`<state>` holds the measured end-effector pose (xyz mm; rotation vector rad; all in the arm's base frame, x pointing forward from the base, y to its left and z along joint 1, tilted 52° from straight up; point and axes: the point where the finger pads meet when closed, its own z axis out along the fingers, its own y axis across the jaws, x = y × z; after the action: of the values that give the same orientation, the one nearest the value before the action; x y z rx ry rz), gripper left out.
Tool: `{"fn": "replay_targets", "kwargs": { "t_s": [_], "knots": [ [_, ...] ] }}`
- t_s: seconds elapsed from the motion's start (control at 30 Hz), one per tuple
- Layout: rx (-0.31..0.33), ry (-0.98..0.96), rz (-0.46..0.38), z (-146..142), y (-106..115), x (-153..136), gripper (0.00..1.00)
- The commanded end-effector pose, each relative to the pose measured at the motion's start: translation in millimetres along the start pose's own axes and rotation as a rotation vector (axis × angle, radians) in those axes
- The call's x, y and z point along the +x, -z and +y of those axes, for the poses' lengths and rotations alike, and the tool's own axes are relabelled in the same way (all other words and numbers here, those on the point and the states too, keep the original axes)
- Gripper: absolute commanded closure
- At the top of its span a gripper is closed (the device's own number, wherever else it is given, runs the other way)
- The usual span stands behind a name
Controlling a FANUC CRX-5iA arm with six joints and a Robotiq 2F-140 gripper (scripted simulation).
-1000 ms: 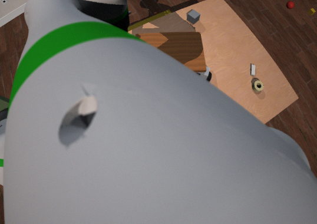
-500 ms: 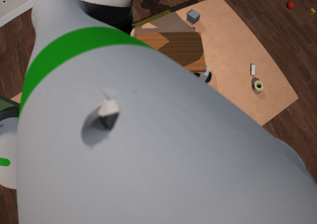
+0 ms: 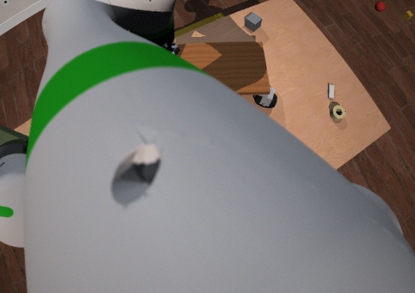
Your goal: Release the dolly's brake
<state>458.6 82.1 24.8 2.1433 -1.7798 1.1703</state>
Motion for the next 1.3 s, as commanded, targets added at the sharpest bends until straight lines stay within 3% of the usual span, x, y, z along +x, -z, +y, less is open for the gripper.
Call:
{"fn": "replay_targets", "kwargs": {
  "t_s": [0.0, 0.23, 1.27],
  "knots": [
    [0.054, -0.272, 0.033, -0.2, 0.3, -0.6, 1.0],
    [0.098, -0.494, 0.06, -0.2, 0.3, -0.6, 1.0],
    [0.097, -0.494, 0.059, -0.5, -2.8, -0.4, 1.0]
  ]
}}
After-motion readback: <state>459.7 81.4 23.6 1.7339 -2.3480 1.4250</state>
